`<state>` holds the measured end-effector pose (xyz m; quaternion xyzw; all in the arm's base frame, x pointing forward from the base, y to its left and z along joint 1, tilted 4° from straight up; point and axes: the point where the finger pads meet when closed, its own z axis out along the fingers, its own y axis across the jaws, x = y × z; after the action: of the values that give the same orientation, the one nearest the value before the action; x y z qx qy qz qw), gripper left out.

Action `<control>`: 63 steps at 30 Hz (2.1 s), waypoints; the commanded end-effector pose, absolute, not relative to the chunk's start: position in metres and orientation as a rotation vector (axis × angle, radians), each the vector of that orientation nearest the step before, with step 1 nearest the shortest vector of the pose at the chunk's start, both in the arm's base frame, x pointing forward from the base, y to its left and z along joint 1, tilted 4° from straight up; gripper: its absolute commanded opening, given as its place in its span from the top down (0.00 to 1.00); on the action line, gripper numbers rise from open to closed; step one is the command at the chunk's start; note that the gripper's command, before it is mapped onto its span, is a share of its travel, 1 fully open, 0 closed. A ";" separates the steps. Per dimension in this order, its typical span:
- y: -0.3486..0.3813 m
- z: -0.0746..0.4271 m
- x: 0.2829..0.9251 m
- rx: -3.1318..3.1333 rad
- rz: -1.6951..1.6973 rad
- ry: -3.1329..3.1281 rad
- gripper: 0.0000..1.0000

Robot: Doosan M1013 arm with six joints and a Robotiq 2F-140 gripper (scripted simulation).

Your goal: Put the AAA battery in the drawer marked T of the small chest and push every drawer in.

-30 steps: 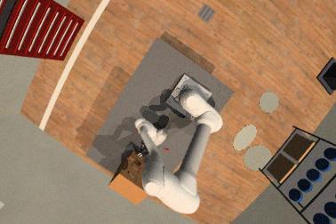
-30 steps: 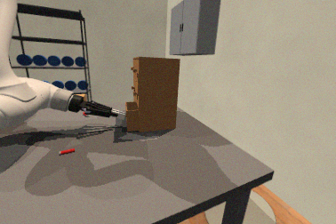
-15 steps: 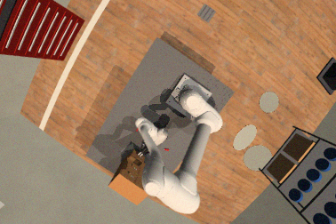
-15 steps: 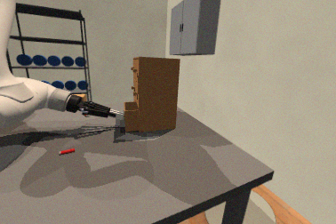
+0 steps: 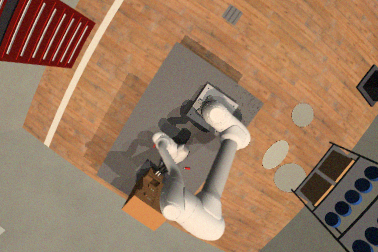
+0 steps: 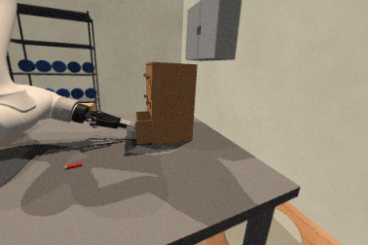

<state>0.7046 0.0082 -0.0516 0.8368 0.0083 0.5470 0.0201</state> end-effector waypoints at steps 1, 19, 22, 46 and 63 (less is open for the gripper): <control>0.008 -0.051 0.701 2.593 1.697 0.033 0.92; 0.008 -0.050 0.695 2.593 1.697 0.033 0.92; 0.008 -0.050 0.695 2.593 1.697 0.033 0.92; 0.008 -0.050 0.695 2.593 1.697 0.033 0.80; 0.008 -0.047 0.645 2.593 1.697 0.033 0.80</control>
<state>0.6512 0.0085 -0.0491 0.8374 0.0081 0.5462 0.0203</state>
